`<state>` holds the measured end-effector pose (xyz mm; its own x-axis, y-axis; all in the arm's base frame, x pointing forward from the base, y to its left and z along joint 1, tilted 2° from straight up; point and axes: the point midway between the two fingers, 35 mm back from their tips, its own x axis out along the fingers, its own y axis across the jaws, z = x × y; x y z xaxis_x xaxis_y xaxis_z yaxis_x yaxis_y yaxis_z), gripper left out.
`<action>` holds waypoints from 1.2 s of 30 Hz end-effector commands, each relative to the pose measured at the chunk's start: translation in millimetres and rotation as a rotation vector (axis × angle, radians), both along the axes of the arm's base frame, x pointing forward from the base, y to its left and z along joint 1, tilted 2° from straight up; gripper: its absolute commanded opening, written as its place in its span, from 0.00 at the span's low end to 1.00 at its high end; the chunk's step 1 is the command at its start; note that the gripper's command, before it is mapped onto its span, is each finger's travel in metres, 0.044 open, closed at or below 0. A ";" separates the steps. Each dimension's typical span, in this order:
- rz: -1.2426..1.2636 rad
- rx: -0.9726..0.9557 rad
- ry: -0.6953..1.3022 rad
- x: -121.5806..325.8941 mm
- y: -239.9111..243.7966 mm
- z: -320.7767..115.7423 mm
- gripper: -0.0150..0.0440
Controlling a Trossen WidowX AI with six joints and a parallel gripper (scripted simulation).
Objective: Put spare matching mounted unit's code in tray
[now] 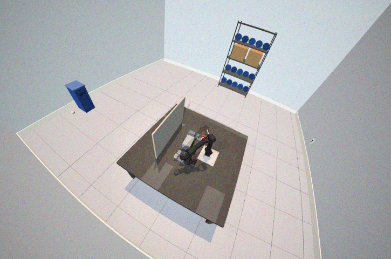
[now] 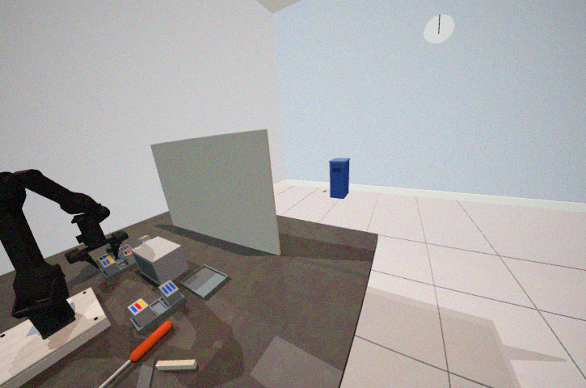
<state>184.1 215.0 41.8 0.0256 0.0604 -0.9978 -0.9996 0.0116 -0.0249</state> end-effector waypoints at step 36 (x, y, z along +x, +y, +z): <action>0.000 -0.004 0.003 0.4 -0.1 13.3 0.25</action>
